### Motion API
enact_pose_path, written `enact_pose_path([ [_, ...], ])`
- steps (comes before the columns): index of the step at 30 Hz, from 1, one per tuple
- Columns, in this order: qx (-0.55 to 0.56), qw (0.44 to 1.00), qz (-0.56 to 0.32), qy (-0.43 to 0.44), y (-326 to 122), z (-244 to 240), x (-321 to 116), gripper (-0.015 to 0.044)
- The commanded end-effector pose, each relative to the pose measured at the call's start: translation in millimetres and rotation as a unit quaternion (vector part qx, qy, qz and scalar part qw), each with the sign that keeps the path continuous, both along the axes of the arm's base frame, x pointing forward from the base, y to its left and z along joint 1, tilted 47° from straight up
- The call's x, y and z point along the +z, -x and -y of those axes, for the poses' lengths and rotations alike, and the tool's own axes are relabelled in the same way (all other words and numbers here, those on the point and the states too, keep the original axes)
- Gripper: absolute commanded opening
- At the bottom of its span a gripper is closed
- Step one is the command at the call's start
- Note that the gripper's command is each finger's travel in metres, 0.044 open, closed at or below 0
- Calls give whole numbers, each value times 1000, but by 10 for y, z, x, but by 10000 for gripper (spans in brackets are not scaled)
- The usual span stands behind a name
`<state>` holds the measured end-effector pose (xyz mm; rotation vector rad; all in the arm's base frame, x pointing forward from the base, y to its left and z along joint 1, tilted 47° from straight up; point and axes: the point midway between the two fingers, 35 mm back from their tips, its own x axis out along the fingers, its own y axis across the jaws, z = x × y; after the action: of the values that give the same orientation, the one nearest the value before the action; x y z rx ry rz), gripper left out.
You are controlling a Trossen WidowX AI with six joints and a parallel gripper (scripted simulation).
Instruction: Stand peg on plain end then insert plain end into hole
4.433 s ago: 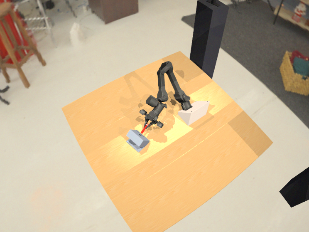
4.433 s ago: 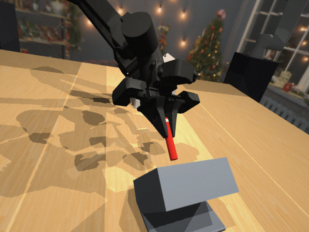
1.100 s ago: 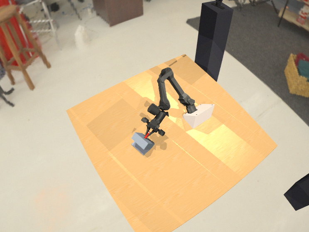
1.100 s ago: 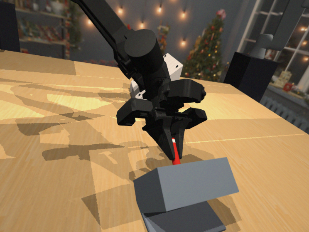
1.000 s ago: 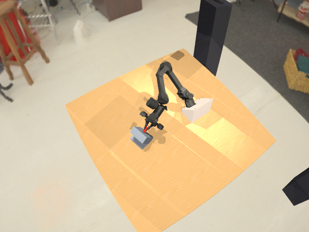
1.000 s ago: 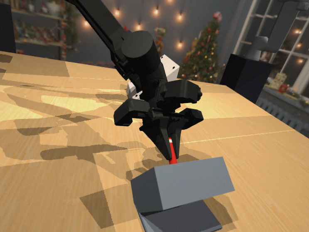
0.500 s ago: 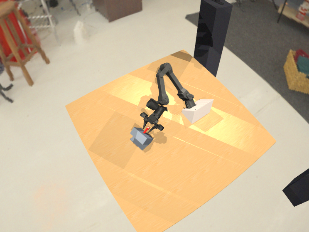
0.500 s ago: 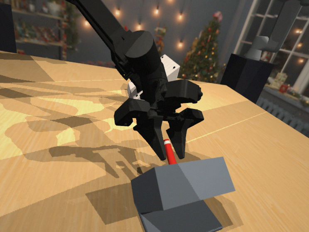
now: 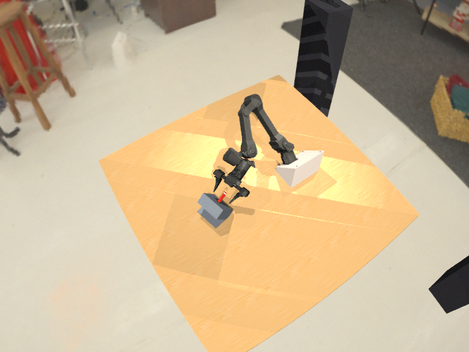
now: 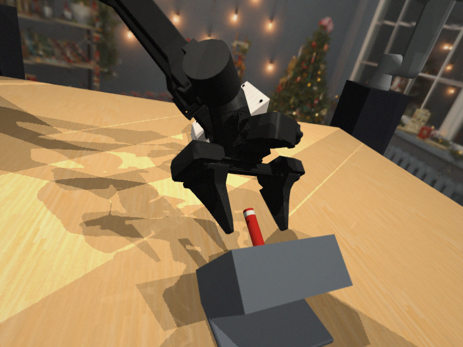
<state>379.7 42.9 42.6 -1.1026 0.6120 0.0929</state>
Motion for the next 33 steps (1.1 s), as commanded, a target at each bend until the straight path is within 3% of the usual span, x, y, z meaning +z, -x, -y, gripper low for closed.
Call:
enact_pose_path([
  [1, -2, 1000, 1, 0, 43, -10, 36, 440],
  [33, 0, 1000, -1, -1, 292, -124, 228, 440],
])
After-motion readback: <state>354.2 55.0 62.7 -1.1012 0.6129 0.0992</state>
